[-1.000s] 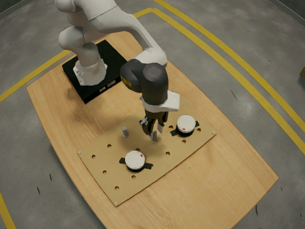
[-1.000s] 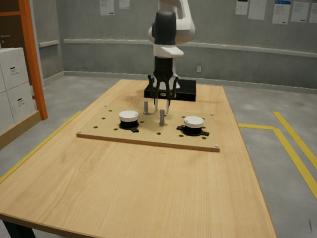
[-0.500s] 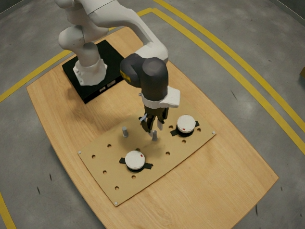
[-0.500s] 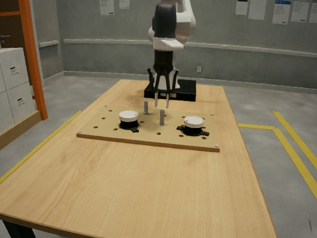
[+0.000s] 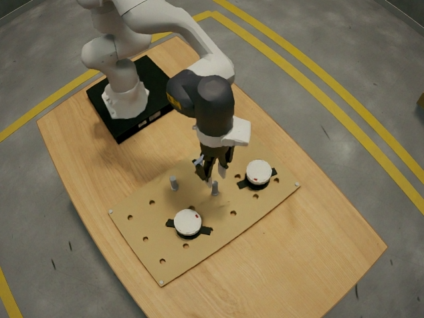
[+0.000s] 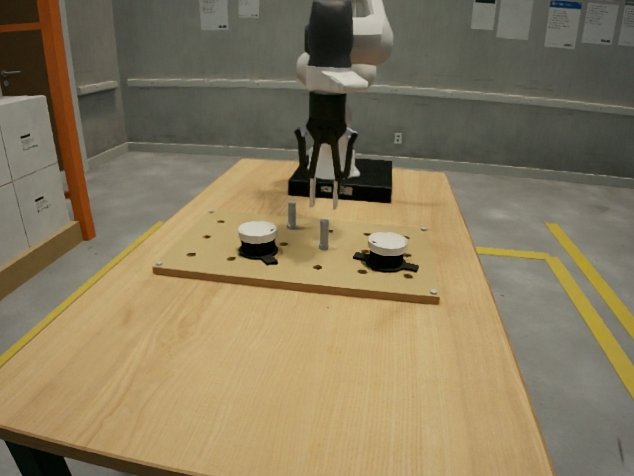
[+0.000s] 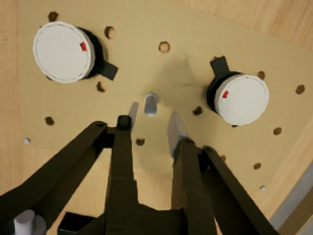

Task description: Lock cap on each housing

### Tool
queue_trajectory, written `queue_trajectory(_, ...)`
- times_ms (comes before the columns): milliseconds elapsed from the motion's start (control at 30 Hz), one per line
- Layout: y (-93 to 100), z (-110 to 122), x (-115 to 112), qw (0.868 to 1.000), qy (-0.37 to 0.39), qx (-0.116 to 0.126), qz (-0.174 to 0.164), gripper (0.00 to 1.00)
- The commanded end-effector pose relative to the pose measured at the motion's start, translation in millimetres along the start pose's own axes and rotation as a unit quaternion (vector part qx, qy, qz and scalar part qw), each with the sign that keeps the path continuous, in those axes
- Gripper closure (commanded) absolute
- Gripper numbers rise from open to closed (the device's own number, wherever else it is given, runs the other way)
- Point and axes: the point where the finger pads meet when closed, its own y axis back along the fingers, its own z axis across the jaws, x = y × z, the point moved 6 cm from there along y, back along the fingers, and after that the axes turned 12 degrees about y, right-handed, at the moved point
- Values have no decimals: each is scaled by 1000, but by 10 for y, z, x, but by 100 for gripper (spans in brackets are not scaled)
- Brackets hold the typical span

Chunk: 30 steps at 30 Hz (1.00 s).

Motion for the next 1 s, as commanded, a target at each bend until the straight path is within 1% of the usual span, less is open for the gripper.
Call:
queue_trajectory(0, 30, -15, -7, 1000, 5, 2, -2, 64)
queue_trajectory(400, 43, 1, -2, 1000, 3, 2, -2, 64)
queue_trajectory(433, 43, 92, 21, 1000, -12, 2, -2, 64)
queue_trajectory(467, 43, 282, 63, 999, -43, 2, -2, 64)
queue_trajectory(500, 43, 553, 109, 996, -86, 2, -2, 64)
queue_trajectory(533, 42, 801, 135, 991, -134, 2, -2, 64)
queue_trajectory(567, 44, 934, 138, 986, -169, 2, -2, 64)
queue_trajectory(633, 43, 1299, 144, 976, -217, 1, -2, 64)
queue_trajectory(667, 36, 1465, 148, 975, -224, 1, -2, 64)
queue_trajectory(700, 36, 1465, 148, 975, -224, 1, -2, 22)
queue_trajectory(967, 36, 1465, 148, 975, -224, 1, -2, 22)
